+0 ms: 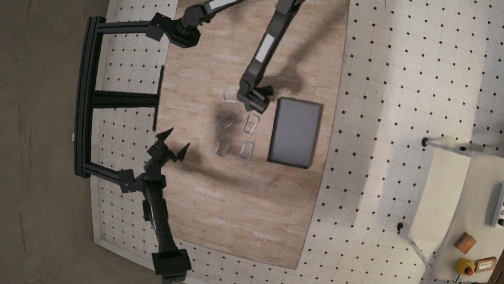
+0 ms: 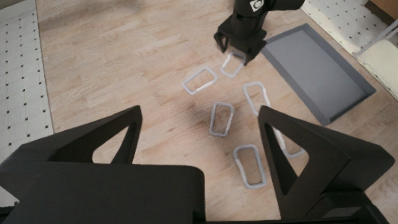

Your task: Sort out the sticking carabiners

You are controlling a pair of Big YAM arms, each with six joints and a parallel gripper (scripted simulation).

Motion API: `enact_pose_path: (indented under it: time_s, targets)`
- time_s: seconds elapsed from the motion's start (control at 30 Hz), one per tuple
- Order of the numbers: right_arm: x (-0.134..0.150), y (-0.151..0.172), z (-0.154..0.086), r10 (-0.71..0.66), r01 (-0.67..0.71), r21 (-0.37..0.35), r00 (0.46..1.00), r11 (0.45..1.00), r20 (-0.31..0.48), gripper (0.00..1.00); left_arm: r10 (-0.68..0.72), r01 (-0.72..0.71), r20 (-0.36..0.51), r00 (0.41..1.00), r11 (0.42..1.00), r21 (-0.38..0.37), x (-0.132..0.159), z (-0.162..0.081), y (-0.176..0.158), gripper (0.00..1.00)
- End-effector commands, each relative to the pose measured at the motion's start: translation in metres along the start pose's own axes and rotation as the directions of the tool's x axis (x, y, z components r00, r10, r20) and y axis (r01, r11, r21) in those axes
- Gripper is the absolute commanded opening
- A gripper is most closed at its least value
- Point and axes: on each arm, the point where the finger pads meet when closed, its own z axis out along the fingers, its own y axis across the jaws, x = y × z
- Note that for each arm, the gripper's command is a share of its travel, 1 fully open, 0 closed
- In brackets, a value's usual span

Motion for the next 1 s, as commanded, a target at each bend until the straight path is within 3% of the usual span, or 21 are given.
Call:
enact_pose_path:
  time_s: [0.0,0.77,0.97]
  targets:
    - [-0.004,-0.001,0.001,0.013,-0.013,0.007,1.0,1.0,0.01,1.0,-0.072,0.072,-0.022,0.997,0.997,-0.011,0.001,-0.002,-0.004,0.79]
    - [-0.004,-0.001,0.001,0.013,-0.013,0.007,1.0,1.0,0.01,1.0,-0.04,0.039,-0.03,0.999,0.999,-0.028,0.009,0.03,0.005,0.79]
    - [-0.004,-0.001,0.001,0.013,-0.013,0.007,1.0,1.0,0.01,1.0,-0.029,0.029,-0.025,0.999,0.999,-0.014,0.011,0.024,-0.001,0.79]
